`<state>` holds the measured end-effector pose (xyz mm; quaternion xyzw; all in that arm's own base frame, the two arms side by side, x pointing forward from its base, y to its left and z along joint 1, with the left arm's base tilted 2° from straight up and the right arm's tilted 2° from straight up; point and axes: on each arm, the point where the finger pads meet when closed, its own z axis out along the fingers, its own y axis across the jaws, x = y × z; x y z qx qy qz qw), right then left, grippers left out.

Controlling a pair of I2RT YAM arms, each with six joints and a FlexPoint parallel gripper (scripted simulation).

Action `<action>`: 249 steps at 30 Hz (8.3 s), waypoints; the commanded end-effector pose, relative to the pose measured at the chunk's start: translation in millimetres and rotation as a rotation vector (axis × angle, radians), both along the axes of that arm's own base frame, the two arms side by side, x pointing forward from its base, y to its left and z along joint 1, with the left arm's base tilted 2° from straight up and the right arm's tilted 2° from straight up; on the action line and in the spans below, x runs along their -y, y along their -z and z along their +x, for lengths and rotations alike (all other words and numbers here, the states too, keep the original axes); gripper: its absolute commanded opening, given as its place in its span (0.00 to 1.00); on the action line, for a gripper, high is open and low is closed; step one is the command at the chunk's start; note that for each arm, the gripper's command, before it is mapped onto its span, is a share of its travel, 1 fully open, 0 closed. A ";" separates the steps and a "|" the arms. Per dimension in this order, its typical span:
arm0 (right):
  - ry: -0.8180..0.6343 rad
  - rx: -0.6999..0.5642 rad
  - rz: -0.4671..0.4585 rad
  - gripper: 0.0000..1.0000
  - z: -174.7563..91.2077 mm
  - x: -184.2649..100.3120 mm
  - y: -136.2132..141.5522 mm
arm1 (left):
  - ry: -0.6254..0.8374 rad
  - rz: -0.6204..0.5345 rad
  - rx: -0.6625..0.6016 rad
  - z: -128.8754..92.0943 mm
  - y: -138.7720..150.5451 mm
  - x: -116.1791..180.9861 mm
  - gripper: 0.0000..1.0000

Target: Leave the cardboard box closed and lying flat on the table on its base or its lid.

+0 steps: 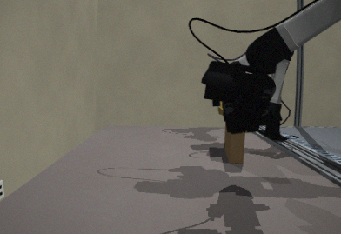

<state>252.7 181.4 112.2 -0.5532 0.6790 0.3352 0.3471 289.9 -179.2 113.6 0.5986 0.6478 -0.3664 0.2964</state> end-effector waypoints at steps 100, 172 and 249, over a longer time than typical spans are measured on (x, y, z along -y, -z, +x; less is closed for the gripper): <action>-0.061 -0.433 0.107 0.00 8.3 -73.7 54.8 | 0.126 -0.063 -0.416 -7.3 51.0 72.2 0.00; -0.049 -0.498 0.090 0.00 -0.4 -83.3 69.3 | 0.127 -0.074 -0.411 -14.6 43.8 83.1 0.00; -0.069 -0.426 0.123 0.00 9.6 -93.0 32.4 | 0.135 -0.081 -0.386 -8.3 24.7 91.9 0.00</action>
